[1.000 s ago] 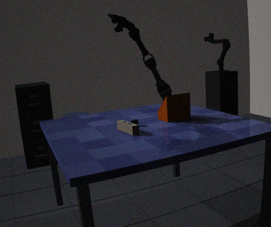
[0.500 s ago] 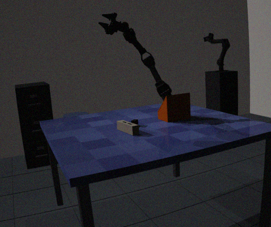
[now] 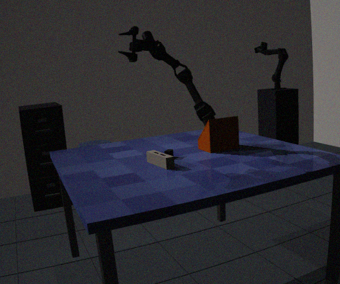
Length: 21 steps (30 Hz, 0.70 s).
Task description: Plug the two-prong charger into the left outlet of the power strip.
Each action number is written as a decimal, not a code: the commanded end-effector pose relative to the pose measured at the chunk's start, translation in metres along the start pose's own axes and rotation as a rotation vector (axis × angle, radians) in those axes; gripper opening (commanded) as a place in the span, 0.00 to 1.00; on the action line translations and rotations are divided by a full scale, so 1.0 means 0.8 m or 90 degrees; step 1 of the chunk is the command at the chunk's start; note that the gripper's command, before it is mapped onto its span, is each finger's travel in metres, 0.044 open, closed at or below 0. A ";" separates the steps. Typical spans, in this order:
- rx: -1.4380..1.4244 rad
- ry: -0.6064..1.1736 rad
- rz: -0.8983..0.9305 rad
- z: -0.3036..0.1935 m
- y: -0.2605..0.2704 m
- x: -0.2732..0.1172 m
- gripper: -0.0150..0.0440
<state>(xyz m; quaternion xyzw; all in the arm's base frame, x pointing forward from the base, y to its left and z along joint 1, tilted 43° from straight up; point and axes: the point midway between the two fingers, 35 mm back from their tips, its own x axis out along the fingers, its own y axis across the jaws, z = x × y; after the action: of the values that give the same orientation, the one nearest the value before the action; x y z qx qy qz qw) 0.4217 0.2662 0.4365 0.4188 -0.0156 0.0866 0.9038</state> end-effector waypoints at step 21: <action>-0.623 0.371 -0.405 -0.130 -0.355 -0.024 1.00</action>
<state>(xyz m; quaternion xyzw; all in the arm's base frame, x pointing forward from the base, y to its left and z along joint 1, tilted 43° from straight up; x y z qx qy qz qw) 0.4540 0.1840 0.1852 -0.0281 0.2686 -0.0786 0.9596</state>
